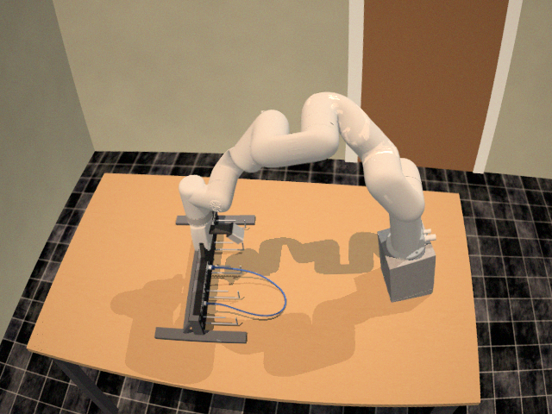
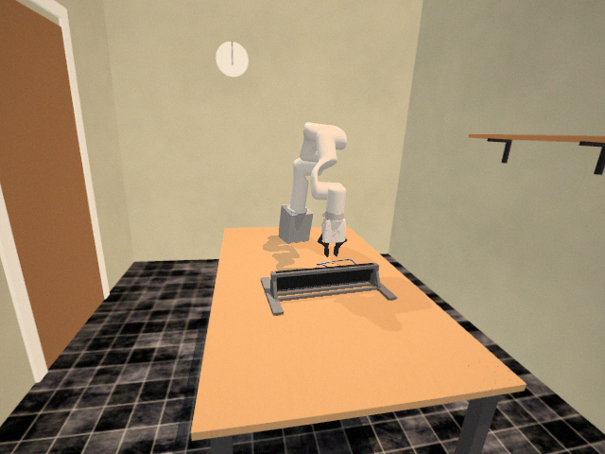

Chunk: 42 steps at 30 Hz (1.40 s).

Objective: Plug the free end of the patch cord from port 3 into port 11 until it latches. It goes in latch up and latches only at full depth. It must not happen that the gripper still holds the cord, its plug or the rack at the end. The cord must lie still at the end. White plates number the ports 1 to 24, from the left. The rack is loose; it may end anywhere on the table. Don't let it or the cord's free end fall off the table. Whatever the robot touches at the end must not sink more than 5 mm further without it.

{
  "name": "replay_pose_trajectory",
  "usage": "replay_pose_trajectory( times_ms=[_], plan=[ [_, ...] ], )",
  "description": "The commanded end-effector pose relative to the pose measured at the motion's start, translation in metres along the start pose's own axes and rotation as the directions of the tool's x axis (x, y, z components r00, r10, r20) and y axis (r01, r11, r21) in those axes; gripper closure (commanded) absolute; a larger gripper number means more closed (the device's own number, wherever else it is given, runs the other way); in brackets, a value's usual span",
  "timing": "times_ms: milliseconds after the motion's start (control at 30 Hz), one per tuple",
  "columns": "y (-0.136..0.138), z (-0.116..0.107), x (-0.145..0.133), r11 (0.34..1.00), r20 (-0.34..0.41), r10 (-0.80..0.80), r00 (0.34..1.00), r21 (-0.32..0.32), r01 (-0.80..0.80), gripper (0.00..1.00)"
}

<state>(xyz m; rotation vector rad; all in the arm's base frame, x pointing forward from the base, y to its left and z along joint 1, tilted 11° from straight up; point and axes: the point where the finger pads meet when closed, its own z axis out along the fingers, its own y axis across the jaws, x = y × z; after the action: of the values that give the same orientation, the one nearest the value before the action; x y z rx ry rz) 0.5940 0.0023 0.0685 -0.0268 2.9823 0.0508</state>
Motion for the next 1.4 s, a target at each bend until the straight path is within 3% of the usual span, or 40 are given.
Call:
replay_pose_trajectory(
  times_ms=[0,400,433,1367],
  plan=[
    [0.0000,-0.0068,-0.0013,1.000,0.004,0.000,1.000,0.000,0.000,0.62],
    [0.0000,-0.0152,-0.0010,1.000,0.004,0.000,1.000,0.000,0.000,0.62],
    [0.0000,-0.0152,-0.0010,1.000,0.004,0.000,1.000,0.000,0.000,1.00],
    [0.0000,-0.0152,-0.0011,1.000,0.004,0.000,1.000,0.000,0.000,1.00]
  ],
)
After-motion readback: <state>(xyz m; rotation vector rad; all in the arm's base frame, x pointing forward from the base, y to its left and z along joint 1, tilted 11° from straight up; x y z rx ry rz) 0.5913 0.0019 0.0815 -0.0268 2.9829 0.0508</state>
